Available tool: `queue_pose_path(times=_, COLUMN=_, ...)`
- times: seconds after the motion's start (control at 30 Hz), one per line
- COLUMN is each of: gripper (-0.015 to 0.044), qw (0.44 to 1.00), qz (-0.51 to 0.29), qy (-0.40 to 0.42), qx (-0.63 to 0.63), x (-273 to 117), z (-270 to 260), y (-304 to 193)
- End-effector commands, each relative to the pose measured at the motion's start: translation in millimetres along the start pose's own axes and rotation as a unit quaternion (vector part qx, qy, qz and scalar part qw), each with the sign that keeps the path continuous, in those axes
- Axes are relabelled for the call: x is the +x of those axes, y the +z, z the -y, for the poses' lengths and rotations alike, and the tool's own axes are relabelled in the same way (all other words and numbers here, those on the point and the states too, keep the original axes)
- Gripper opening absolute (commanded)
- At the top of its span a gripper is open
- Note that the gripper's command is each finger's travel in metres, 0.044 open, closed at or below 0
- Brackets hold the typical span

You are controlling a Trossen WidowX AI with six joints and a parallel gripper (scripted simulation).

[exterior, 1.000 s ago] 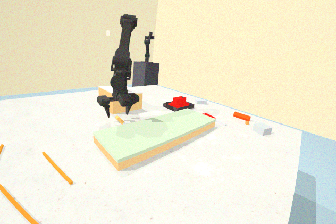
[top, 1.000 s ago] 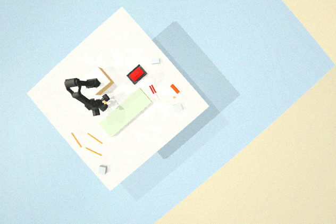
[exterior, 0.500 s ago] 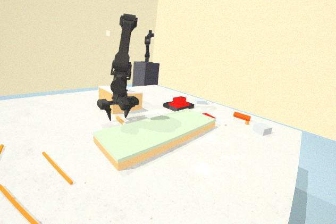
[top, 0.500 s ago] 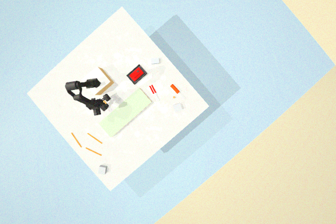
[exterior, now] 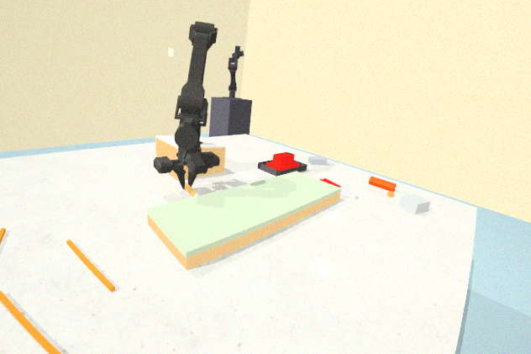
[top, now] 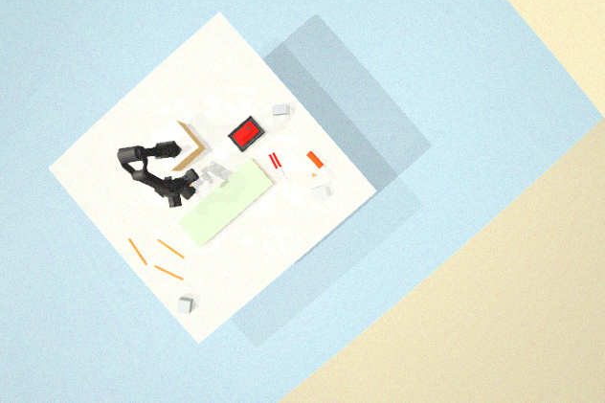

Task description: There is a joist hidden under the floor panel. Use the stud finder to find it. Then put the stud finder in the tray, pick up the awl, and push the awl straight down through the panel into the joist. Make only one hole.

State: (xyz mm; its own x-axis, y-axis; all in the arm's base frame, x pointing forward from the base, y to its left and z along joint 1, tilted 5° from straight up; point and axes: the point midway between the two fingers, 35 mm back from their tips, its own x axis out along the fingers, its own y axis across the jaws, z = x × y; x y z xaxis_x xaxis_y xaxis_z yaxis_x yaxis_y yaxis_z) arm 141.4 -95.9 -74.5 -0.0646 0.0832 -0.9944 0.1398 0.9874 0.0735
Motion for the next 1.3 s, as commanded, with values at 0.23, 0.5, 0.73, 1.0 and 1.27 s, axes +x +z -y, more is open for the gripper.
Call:
queue_pose_path(times=0.23, gripper=0.0000, qw=1.000, qz=0.001, qy=0.000, qx=0.002, x=-25, z=4, y=5)
queue_pose_path(times=0.5, gripper=0.0000, qw=1.000, qz=0.001, qy=0.000, qx=0.002, x=-66, z=6, y=5)
queue_pose_path(times=0.73, gripper=0.0000, qw=1.000, qz=0.001, qy=-0.001, qx=0.002, x=-104, z=3, y=-2)
queue_pose_path(times=1.0, gripper=0.0000, qw=1.000, qz=0.002, qy=0.000, qx=0.005, x=-123, z=1, y=-8)
queue_pose_path(times=1.27, gripper=0.0000, qw=0.992, qz=0.052, qy=0.005, qx=0.119, x=-122, z=3, y=5)
